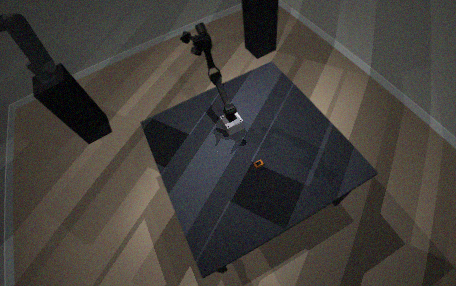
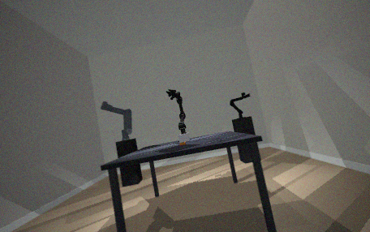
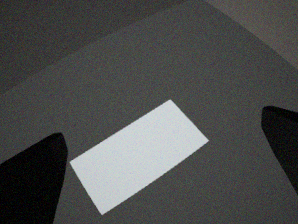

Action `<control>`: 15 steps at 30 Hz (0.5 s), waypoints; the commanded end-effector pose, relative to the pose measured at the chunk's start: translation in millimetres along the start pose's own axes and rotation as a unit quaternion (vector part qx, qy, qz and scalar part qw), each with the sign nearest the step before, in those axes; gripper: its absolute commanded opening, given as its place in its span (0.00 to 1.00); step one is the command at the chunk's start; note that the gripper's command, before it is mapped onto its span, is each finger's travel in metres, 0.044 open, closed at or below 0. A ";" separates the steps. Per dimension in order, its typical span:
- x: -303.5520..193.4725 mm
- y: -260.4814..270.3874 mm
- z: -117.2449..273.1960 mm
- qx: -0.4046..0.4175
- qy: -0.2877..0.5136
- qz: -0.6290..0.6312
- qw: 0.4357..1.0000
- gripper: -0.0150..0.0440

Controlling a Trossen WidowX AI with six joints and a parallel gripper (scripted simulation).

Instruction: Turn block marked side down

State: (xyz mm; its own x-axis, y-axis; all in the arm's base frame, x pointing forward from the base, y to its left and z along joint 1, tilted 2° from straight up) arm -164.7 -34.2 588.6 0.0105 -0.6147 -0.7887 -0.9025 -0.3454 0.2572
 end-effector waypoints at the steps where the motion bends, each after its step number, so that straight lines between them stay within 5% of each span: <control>1: -3.3 -54.5 -39.6 -0.067 -0.013 0.120 0.990 1.00; 9: 6.6 -166.5 -99.9 -0.203 -0.008 0.346 0.916 1.00; 15: 22.5 -236.1 -118.3 -0.295 0.014 0.403 0.866 1.00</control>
State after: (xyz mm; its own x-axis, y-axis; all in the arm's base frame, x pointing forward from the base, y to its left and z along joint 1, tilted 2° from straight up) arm 69.1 -51.3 586.2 -0.4990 -0.8117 -0.3035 -0.3530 -0.1294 0.9266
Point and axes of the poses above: the point midway between the two fingers, 35 mm back from their tips, its own z axis back along the fingers, its own y axis across the jaws, x = y × z, the point moved 6 cm from there along z, back along the fingers, and after that the axes turned 11 degrees about z, right-handed, at the moved point
